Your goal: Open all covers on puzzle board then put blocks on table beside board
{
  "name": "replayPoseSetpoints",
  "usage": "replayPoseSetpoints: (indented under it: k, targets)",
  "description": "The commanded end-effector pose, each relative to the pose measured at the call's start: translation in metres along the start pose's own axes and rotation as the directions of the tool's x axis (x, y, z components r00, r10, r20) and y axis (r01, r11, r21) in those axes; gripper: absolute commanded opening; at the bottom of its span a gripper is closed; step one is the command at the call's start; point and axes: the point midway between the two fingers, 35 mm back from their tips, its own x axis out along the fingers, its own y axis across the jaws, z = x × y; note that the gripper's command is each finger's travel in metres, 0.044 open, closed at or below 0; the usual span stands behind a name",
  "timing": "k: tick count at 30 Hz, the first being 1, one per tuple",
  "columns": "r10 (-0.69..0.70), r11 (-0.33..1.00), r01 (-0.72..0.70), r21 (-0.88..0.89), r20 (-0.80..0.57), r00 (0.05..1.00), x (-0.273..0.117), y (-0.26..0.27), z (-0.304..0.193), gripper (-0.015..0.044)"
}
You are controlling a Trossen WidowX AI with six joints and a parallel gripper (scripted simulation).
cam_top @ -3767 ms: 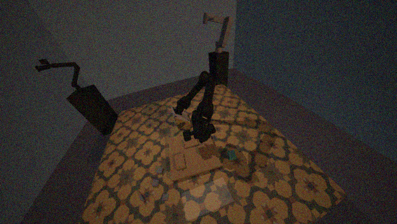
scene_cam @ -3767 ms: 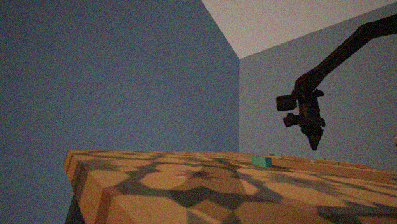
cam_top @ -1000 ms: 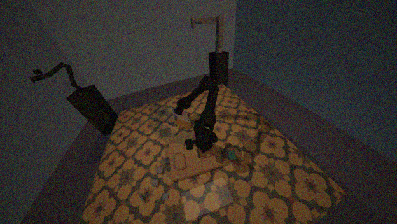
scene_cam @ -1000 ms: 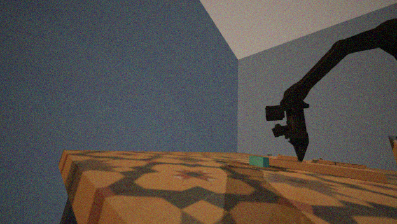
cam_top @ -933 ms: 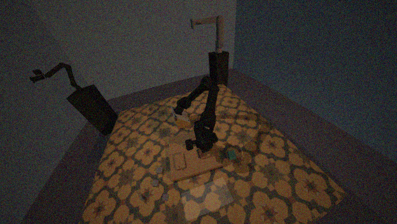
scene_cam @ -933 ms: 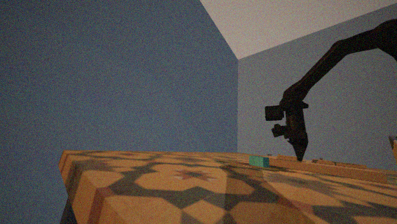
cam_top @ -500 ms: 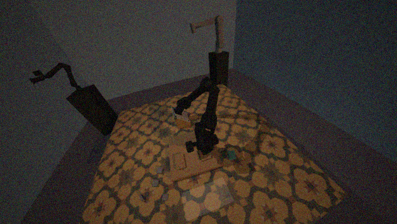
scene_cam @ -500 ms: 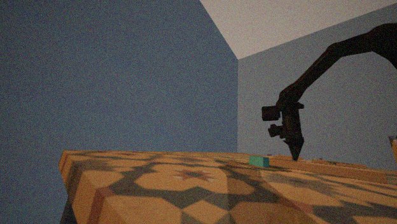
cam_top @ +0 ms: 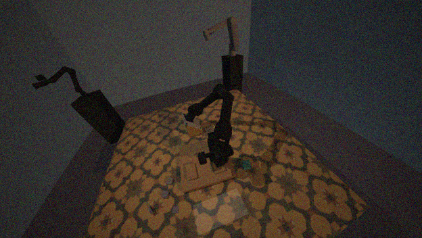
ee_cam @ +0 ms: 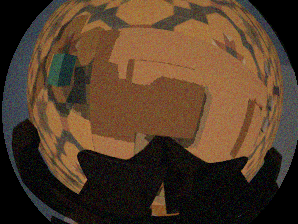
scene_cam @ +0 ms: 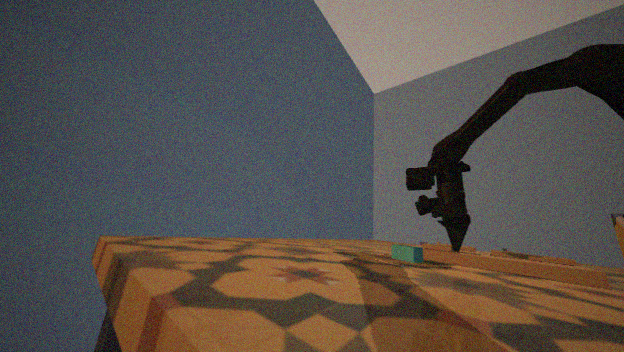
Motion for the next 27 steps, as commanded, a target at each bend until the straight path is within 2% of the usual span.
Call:
replayPoseSetpoints:
  k: [1, 13, 27]
  targets:
    - [0.003, 1.000, -0.003, -0.002, 0.004, 1.000, -0.001, 0.001, 0.006, 0.0000]
    - [0.003, 1.000, -0.003, -0.002, 0.005, 1.000, -0.001, 0.001, 0.016, 0.0000]
    - [0.001, 1.000, -0.001, -0.003, 0.005, 1.000, -0.018, 0.001, 0.019, 0.0000]
